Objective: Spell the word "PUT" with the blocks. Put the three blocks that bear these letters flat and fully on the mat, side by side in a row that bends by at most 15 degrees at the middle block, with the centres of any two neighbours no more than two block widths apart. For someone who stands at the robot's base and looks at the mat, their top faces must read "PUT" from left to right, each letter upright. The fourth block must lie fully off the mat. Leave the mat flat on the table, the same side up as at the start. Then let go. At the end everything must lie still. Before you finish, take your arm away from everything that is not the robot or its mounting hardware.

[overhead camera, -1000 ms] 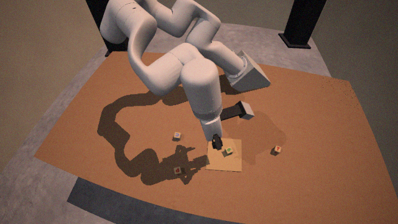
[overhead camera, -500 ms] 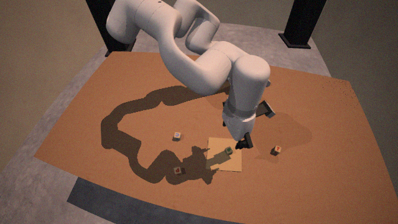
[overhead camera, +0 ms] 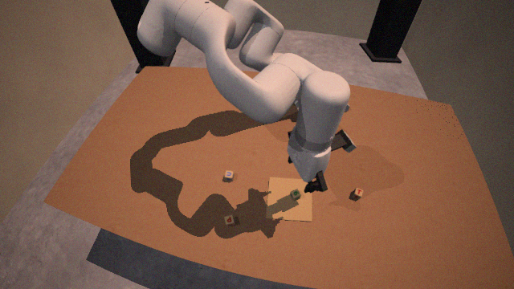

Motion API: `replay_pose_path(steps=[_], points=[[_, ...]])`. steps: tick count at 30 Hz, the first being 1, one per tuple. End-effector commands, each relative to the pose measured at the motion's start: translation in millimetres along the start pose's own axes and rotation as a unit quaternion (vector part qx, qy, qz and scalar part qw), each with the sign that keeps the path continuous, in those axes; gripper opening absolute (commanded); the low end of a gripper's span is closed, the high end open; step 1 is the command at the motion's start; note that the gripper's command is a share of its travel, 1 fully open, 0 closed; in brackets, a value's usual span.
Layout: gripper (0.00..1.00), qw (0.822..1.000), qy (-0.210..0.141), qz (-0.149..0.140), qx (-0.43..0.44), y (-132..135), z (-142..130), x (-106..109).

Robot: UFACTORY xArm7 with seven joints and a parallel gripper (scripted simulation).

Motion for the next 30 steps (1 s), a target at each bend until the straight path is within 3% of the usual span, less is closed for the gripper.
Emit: replay_pose_path(steps=[1,18,30], points=[[1.00,1.000,0.000,-0.002,0.001,1,0,1],[1.00,0.984,-0.001,-0.002,0.179,2,0,-10],[1.00,0.941,-0.002,-0.002,0.339,2,0,-20]])
Point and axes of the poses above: the point where the finger pads meet when closed, its own x axis back along the fingers, its own y axis across the jaws, z = x × y, the point moved 9 cm from there along x, back along the fingers, and after that the axes turned 1 degree about x, right-handed, at the moved point
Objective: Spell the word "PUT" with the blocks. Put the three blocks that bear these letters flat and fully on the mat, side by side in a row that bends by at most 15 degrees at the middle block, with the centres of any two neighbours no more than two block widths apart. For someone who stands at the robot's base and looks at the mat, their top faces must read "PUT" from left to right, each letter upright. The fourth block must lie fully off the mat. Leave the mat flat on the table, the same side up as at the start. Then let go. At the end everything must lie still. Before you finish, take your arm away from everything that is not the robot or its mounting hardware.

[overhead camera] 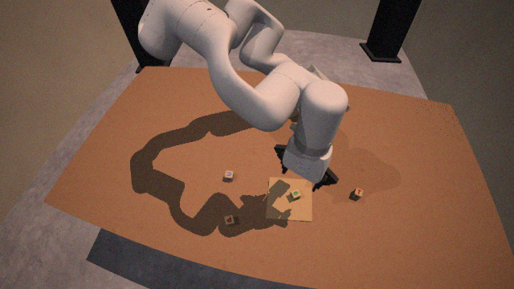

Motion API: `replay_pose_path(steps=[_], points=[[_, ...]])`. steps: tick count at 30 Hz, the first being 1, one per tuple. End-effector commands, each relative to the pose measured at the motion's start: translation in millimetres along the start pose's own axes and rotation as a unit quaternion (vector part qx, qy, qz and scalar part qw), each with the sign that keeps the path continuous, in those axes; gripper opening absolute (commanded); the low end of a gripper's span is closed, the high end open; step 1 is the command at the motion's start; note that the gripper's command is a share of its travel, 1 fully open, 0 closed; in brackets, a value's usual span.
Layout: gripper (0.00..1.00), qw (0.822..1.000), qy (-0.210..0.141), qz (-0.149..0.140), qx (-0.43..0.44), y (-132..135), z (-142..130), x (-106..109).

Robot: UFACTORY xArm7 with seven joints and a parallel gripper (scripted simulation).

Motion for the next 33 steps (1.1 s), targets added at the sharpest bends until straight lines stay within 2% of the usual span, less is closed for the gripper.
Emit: replay_pose_path(steps=[1,5,6,13,20,22,23,33], points=[[1.00,0.998,0.002,-0.002,0.070,1,-1,-3],[1.00,0.996,0.002,-0.002,0.094,1,-1,-4],[1.00,0.992,0.001,-0.002,0.130,1,-1,-7],[1.00,0.978,0.001,-0.003,0.209,1,-1,-12],[1.00,0.957,0.001,-0.003,0.292,1,-1,-17],[1.00,0.957,0.001,-0.003,0.292,1,-1,-17],[1.00,0.946,0.001,-0.003,0.325,1,0,-19],[1.00,0.901,0.001,-0.003,0.434,1,0,-26]])
Point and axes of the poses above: the point where the finger pads meet when closed, its own x axis back along the fingers, its own y axis across the jaws, z = x × y, the point moved 9 cm from there along x, back along the fingers, and after that the axes turned 1 degree about x, right-handed, at the moved point
